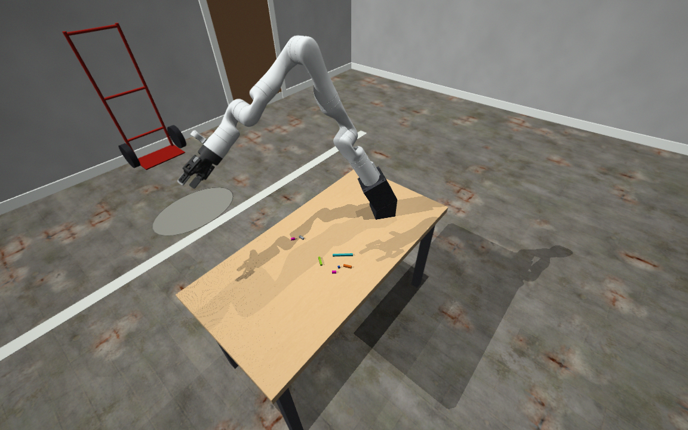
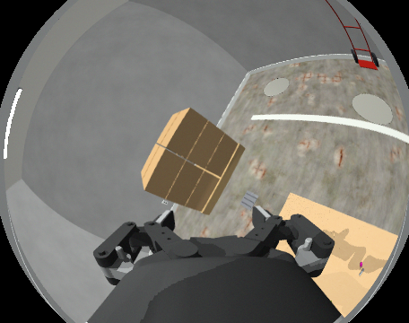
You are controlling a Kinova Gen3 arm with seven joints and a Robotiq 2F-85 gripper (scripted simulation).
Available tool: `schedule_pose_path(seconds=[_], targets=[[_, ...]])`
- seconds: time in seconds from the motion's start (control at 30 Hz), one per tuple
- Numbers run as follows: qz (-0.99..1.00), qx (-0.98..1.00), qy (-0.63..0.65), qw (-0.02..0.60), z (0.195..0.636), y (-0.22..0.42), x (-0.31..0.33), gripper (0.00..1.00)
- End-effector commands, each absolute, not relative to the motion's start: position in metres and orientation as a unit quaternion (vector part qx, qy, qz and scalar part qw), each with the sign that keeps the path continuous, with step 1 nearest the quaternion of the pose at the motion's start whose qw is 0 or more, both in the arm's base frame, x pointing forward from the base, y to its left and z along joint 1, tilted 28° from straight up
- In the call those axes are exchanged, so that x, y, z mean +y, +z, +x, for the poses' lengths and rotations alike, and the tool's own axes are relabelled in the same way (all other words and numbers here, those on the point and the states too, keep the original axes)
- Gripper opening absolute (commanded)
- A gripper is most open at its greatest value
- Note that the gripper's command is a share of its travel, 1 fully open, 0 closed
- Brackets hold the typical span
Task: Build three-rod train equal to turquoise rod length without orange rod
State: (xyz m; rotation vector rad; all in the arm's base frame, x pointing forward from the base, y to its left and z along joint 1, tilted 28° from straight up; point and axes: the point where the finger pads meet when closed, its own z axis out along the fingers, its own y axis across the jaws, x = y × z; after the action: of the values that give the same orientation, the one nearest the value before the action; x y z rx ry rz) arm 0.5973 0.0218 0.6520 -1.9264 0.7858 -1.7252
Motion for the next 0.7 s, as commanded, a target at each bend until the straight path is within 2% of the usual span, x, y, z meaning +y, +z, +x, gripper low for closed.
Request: schedule_pose_path(seconds=[0.0,0.6,0.67], targets=[[-0.706,0.285,-0.616,0.201,0.601,0.633,0.008,1.00],[-0.706,0.285,-0.616,0.201,0.601,0.633,0.008,1.00],[-0.717,0.286,-0.608,0.185,0.603,0.612,-0.005,1.00]])
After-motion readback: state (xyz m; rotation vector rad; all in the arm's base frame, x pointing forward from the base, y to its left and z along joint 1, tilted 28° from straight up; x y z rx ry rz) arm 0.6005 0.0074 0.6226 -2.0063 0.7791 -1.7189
